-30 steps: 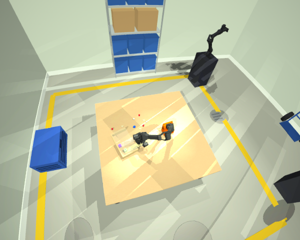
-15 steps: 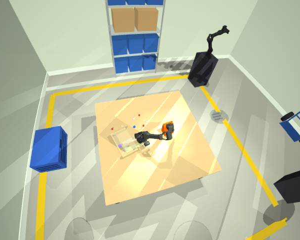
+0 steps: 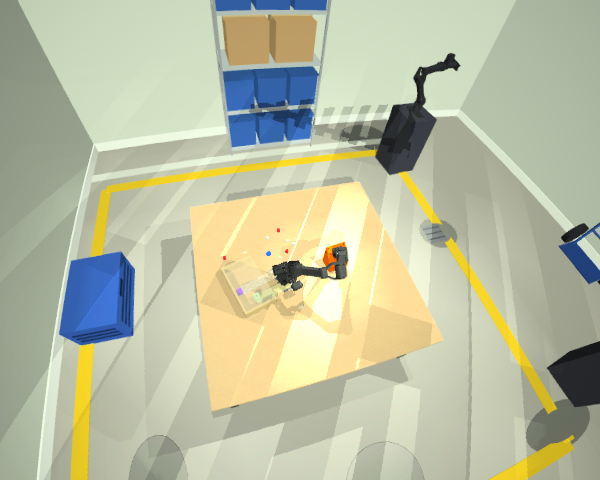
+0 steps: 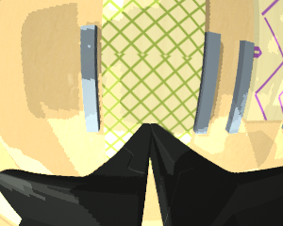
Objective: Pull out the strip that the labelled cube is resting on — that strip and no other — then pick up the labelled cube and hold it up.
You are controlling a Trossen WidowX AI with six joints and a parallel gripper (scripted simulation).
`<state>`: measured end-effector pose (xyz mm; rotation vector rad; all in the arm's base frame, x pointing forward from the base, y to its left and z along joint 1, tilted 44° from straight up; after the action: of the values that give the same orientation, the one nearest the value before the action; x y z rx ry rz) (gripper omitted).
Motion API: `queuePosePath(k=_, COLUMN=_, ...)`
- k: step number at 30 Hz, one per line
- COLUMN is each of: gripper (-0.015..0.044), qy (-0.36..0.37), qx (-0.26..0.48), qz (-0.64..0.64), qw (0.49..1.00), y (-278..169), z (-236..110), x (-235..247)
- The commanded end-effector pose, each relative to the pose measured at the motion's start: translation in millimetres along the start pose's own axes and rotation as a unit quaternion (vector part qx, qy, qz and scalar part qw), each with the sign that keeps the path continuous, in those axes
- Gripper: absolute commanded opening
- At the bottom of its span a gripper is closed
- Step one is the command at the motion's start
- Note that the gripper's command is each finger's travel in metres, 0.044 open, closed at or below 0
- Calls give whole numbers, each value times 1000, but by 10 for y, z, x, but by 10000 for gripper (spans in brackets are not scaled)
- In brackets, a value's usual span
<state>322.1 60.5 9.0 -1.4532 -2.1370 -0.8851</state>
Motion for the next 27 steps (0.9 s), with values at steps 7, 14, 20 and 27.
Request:
queuePosePath(k=7, gripper=0, qy=2, qx=13, qz=3, qw=1000, y=-218, z=50, x=49)
queuePosePath(k=14, gripper=0, qy=2, qx=14, qz=3, qw=1000, y=-325, z=48, x=67)
queuePosePath(k=20, gripper=0, qy=2, qx=14, qz=4, qw=1000, y=-412, z=46, x=82)
queuePosePath(k=27, gripper=0, qy=2, qx=14, qz=4, qw=1000, y=-510, z=44, x=98)
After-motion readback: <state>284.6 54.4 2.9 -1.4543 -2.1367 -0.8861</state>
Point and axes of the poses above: the point midway between the two fingers, 35 mm back from their tips, its own z axis out along the fingers, its own x axis across the jaws, y = z × x, the point moved 4 cm from there along -z, back along the fingers, and after that the axes turned 10 degrees about -z, right-handed, at the moved point
